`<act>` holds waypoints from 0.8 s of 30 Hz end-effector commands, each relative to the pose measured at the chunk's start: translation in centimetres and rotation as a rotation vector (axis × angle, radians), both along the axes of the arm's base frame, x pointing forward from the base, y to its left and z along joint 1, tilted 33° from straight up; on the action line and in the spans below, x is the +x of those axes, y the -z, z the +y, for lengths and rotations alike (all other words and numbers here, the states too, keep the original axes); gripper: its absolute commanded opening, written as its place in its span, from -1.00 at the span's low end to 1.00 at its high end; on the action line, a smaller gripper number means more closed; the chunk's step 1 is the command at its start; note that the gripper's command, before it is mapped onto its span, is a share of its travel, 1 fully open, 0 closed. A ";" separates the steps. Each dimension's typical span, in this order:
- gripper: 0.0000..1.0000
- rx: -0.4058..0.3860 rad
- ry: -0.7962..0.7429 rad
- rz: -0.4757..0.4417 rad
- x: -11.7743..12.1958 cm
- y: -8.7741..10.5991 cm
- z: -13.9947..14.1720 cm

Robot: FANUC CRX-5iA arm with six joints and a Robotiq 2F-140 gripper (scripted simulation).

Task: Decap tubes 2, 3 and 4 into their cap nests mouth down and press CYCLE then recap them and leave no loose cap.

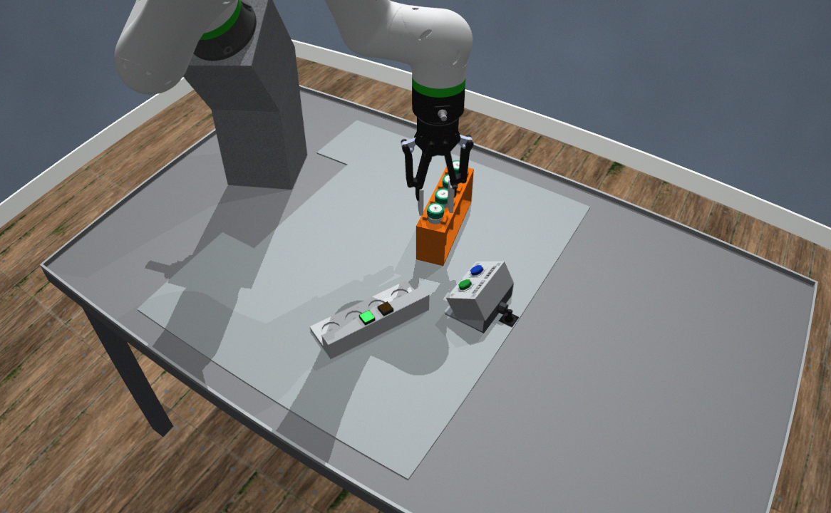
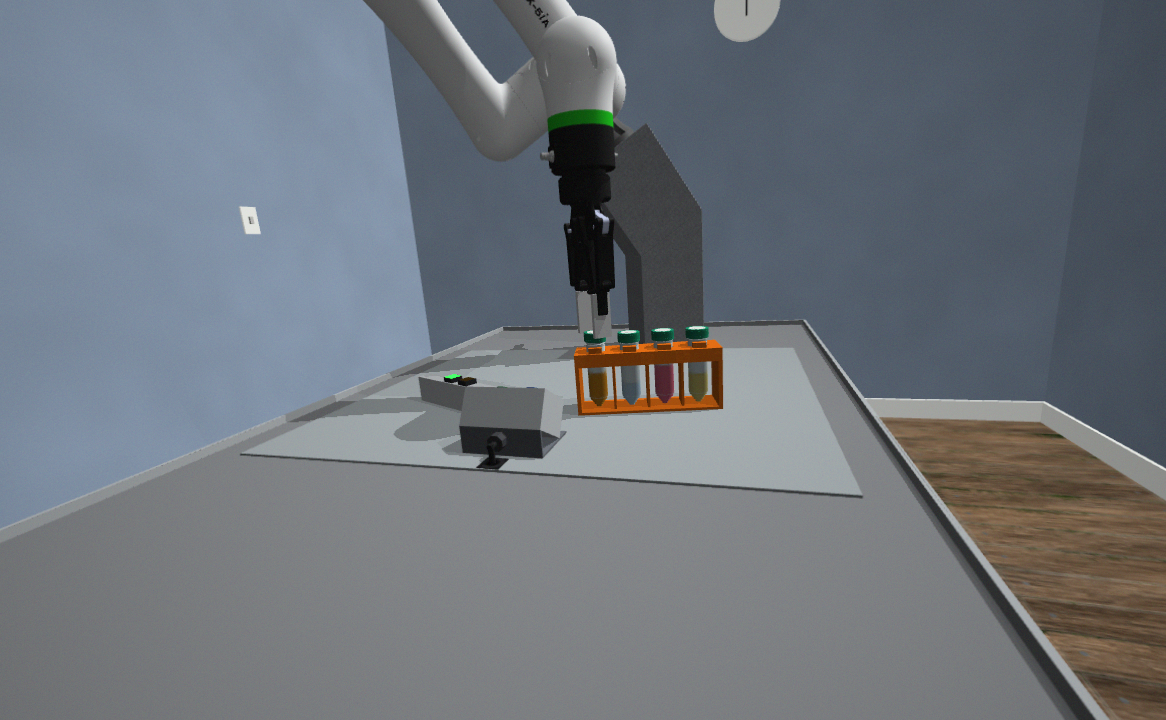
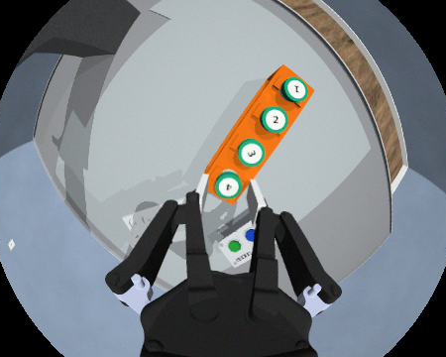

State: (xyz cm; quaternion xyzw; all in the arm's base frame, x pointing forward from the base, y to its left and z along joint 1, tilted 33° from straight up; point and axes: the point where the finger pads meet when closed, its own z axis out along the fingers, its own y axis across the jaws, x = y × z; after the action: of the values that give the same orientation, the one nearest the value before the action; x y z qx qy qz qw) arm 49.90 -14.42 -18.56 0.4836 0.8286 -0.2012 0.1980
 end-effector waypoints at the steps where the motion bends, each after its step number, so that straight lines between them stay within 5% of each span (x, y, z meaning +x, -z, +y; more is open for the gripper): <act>1: -0.31 0.000 0.000 0.000 0.0 0.0 0.0; 24: -0.31 0.009 0.055 -0.035 0.1 0.5 -0.3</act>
State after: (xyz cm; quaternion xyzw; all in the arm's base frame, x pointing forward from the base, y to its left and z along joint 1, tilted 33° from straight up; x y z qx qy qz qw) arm 49.97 -14.68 -18.99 0.5103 0.8124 -0.1947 0.2042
